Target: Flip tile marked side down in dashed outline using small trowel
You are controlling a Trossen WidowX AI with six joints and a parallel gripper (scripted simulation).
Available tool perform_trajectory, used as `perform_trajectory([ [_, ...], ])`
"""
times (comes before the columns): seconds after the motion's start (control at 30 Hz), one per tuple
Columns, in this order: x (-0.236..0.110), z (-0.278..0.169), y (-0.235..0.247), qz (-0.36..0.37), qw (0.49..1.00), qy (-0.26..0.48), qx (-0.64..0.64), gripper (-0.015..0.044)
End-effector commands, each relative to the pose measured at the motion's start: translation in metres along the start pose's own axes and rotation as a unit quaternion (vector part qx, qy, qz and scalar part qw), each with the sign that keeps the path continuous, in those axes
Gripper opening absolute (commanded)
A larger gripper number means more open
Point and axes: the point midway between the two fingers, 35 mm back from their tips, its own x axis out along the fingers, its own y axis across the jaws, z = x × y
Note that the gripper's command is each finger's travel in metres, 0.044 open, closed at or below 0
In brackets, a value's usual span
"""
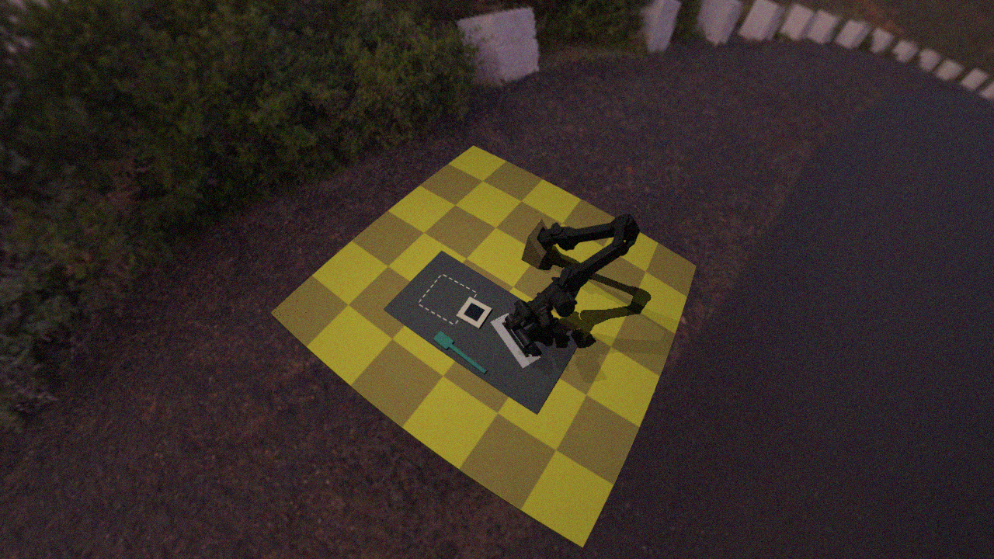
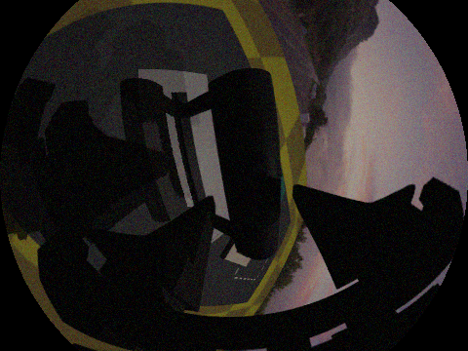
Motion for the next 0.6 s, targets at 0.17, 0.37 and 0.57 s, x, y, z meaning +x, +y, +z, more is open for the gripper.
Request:
perform_trajectory([
  [0.17, 0.015, -0.002, 0.001, 0.001, 1.0, 0.003, 0.001, 0.03],
  [0.37, 0.025, -0.002, 0.002, 0.0, 1.0, 0.003, 0.001, 0.03],
  [0.57, 0.026, -0.002, 0.002, 0.0, 1.0, 0.003, 0.001, 0.0195],
])
